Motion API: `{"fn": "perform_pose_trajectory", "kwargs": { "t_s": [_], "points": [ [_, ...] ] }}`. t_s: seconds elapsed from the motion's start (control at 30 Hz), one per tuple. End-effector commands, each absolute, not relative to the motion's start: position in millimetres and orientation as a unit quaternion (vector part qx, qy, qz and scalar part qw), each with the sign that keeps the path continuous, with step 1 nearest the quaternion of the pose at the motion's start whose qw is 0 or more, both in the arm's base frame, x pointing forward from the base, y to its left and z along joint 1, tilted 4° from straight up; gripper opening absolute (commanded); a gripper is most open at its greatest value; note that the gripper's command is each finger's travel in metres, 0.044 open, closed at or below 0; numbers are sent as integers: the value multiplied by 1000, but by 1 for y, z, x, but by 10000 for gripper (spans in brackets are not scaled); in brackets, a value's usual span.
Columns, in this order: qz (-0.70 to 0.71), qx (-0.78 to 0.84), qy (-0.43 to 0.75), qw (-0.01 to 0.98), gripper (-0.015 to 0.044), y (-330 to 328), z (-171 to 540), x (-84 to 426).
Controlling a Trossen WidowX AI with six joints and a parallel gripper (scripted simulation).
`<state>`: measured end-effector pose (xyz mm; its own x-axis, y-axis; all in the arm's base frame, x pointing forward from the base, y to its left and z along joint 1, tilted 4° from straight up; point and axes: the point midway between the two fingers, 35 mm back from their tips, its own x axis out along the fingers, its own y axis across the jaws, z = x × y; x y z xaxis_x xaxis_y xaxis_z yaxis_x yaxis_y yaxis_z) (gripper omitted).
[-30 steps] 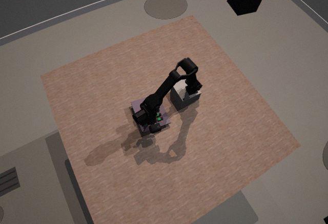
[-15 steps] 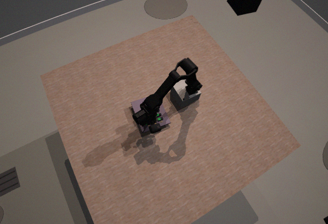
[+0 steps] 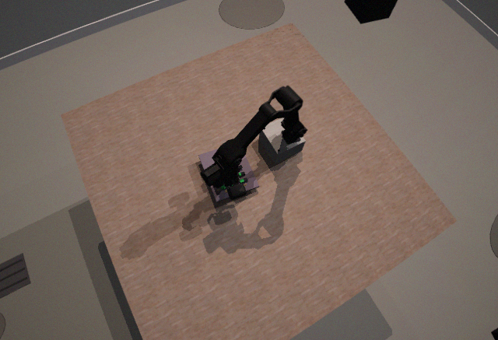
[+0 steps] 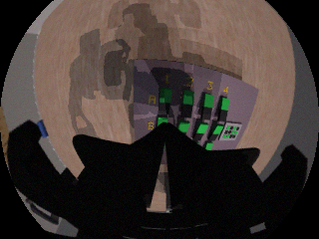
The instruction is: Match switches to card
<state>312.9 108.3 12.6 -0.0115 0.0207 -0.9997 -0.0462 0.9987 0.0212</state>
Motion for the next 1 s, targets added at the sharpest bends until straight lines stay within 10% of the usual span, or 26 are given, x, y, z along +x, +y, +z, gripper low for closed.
{"fn": "perform_pose_trajectory", "kwargs": {
  "t_s": [0.0,0.97],
  "points": [
    [28,-6,701,713,0,109,49,320],
    [26,-7,692,722,0,51,2,322]
  ]
}}
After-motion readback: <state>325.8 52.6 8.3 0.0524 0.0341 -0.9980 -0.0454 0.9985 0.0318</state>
